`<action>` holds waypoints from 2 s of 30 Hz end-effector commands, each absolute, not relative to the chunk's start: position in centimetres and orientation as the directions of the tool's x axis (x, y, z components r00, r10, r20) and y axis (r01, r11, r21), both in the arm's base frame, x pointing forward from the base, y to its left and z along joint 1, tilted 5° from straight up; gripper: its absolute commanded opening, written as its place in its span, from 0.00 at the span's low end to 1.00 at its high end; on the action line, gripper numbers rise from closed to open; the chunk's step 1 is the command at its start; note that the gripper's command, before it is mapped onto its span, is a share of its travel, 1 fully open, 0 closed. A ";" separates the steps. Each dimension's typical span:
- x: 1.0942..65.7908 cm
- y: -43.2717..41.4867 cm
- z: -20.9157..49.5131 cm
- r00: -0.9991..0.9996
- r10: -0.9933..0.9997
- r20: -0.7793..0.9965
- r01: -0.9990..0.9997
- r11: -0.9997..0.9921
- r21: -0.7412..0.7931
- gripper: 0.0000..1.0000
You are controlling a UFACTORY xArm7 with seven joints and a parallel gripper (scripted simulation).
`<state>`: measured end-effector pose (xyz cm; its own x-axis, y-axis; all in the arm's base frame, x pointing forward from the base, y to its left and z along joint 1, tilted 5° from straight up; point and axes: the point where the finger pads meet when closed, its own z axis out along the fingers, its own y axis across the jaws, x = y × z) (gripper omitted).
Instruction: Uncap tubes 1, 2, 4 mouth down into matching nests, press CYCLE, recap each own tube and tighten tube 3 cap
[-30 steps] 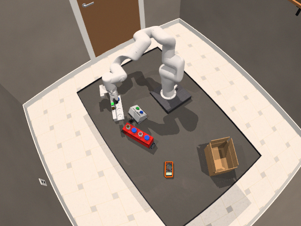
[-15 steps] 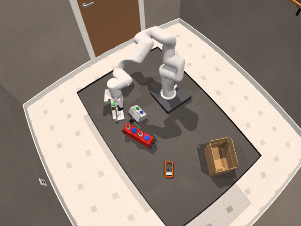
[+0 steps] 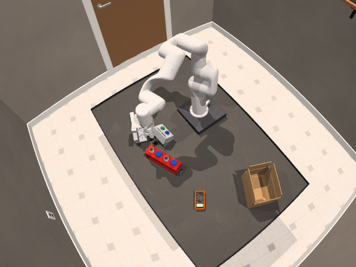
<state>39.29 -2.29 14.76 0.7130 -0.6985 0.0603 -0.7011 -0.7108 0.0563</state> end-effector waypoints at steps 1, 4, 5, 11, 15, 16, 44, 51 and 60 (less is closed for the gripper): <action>40.1 1.2 14.6 0.713 -0.698 0.065 -0.701 -0.711 0.055 0.00; 40.4 3.1 14.4 0.713 -0.698 0.065 -0.701 -0.711 0.055 0.00; 40.5 3.7 14.4 0.713 -0.698 0.065 -0.701 -0.711 0.055 0.00; 41.1 6.9 14.1 0.713 -0.698 0.065 -0.701 -0.711 0.054 0.00; 41.5 9.3 13.9 0.713 -0.698 0.065 -0.701 -0.711 0.054 0.00; 41.6 10.0 13.9 0.713 -0.698 0.065 -0.701 -0.711 0.054 0.00; 42.0 12.1 11.2 0.713 -0.698 0.064 -0.701 -0.711 0.054 0.00; 42.0 12.1 11.2 0.713 -0.698 0.064 -0.701 -0.711 0.054 0.00; 42.0 12.1 10.9 0.713 -0.698 0.064 -0.701 -0.711 0.054 0.00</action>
